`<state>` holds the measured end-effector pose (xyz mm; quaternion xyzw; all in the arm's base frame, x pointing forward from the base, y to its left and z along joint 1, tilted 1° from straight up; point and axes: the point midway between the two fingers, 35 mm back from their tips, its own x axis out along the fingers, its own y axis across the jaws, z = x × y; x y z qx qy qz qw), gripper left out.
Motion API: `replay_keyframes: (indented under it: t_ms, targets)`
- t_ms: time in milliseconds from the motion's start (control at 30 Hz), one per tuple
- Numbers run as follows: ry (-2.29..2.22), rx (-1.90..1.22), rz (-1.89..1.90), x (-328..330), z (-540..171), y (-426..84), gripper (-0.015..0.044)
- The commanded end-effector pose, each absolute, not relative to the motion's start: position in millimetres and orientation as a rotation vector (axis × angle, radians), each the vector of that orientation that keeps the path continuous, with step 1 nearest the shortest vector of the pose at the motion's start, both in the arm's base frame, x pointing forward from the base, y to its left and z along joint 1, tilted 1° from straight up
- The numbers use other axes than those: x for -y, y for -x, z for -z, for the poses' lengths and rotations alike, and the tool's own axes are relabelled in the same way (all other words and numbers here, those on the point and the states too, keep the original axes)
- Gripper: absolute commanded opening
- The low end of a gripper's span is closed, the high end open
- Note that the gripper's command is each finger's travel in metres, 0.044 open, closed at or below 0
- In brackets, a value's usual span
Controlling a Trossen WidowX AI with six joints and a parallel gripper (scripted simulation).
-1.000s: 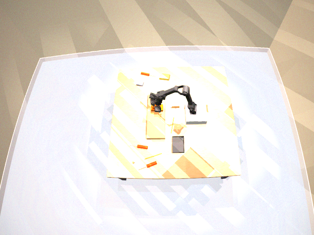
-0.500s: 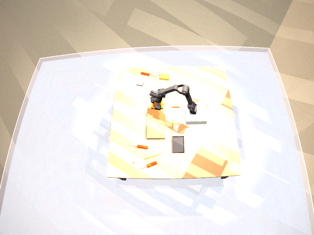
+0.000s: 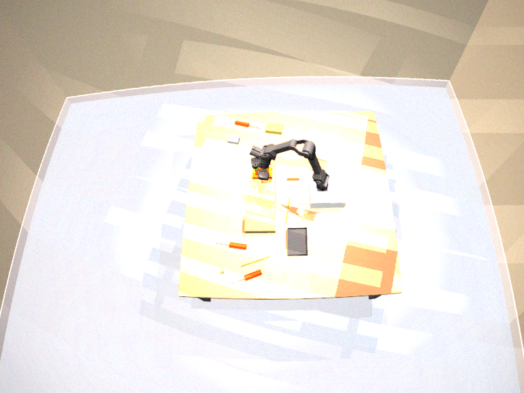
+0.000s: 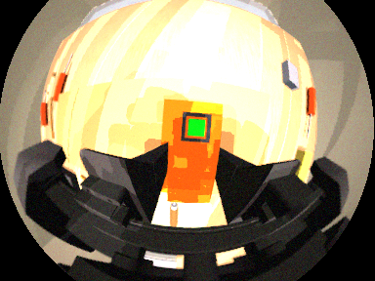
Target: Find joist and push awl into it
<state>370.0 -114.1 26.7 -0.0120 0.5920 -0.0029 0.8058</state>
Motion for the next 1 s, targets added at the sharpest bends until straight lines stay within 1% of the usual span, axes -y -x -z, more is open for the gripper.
replay_keyframes:
  t_ms: [0, 967]
  targets:
    - [0.029, -1.27, 0.004, 122, -26, -370, 0.0]
    - [0.033, -1.27, 0.007, 171, -28, -371, 0.0]
